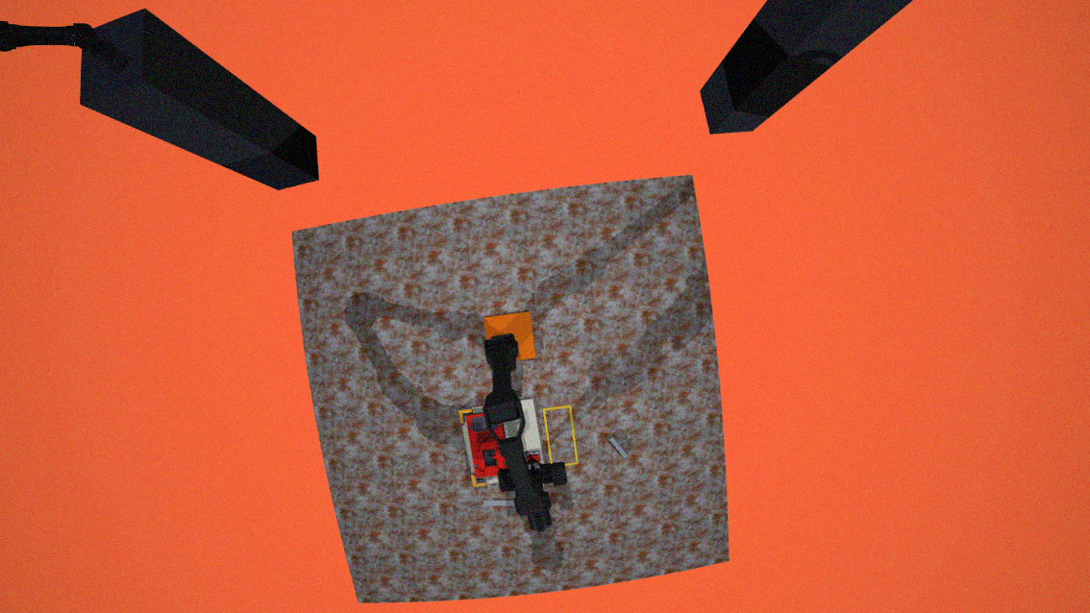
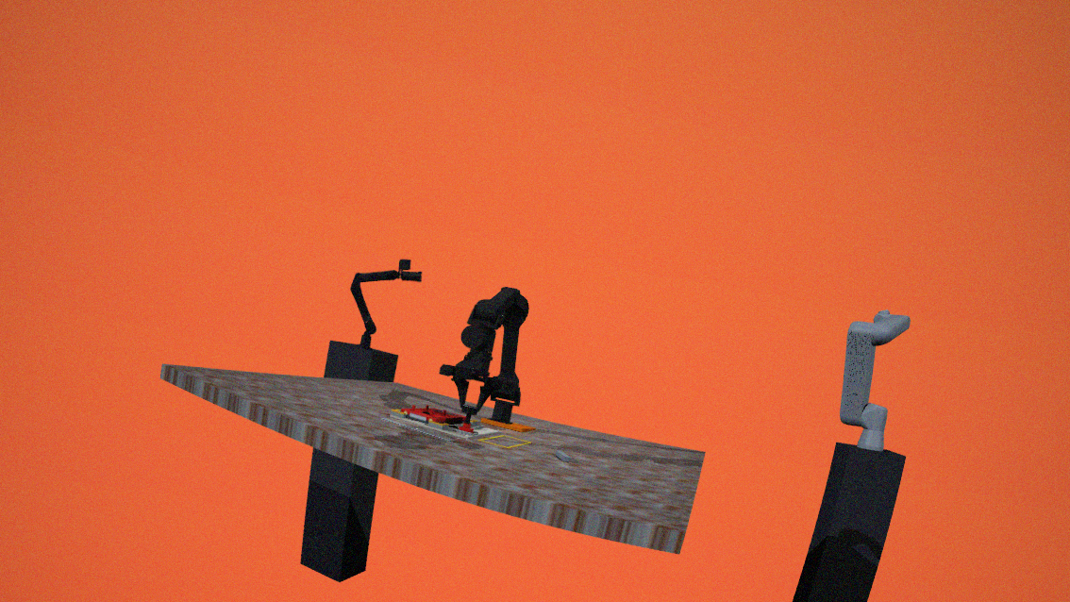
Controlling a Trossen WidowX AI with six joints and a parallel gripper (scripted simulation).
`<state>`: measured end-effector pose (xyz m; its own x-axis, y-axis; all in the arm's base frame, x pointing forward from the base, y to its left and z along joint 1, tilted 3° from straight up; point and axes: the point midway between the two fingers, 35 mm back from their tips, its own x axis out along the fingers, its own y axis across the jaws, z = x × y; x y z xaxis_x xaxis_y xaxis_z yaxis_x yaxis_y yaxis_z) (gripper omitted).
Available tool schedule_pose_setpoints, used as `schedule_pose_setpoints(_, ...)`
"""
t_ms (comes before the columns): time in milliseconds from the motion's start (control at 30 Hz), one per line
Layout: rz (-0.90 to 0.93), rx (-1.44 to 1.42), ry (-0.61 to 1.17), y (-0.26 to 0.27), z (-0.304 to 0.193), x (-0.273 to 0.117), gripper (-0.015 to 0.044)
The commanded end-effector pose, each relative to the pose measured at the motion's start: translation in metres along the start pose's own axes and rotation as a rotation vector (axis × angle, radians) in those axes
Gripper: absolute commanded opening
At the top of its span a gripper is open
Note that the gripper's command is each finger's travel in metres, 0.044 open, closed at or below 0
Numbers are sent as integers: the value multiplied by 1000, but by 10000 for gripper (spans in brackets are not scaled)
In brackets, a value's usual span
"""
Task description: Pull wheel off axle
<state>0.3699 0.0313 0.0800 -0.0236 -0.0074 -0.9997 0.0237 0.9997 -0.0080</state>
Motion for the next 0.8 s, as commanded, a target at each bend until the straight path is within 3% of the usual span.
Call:
schedule_pose_setpoints(0, 0, 2, 2, 0, 0, -2, 0)
schedule_pose_setpoints(767, 1, 2, 3, 0, 0, -14, 0)
